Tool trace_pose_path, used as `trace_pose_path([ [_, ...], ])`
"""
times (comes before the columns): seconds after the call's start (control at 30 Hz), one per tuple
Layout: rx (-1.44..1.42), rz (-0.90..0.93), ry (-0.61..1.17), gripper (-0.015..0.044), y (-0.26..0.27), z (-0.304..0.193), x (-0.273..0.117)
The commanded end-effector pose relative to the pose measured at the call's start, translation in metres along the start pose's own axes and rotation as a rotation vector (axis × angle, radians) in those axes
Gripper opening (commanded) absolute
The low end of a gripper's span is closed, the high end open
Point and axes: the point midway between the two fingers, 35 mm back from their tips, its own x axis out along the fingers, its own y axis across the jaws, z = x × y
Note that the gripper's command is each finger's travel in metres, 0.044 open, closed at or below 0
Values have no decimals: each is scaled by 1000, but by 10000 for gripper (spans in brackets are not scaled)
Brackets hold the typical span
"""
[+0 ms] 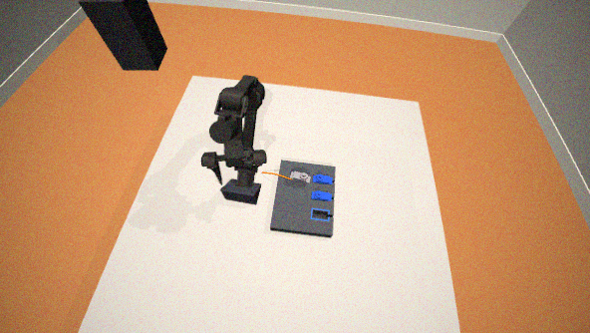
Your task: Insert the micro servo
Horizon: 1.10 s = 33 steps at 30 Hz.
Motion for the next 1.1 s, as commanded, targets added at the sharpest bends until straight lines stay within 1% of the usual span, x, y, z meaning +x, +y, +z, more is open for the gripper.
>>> trace_pose_path([
  [0.0, -110, 49, 47, 440, 25, -3, 8],
  [0.5, -549, 227, 234, 440, 118, -32, 29],
  [1.07, -999, 444, 494, 440, 207, -104, 42],
])
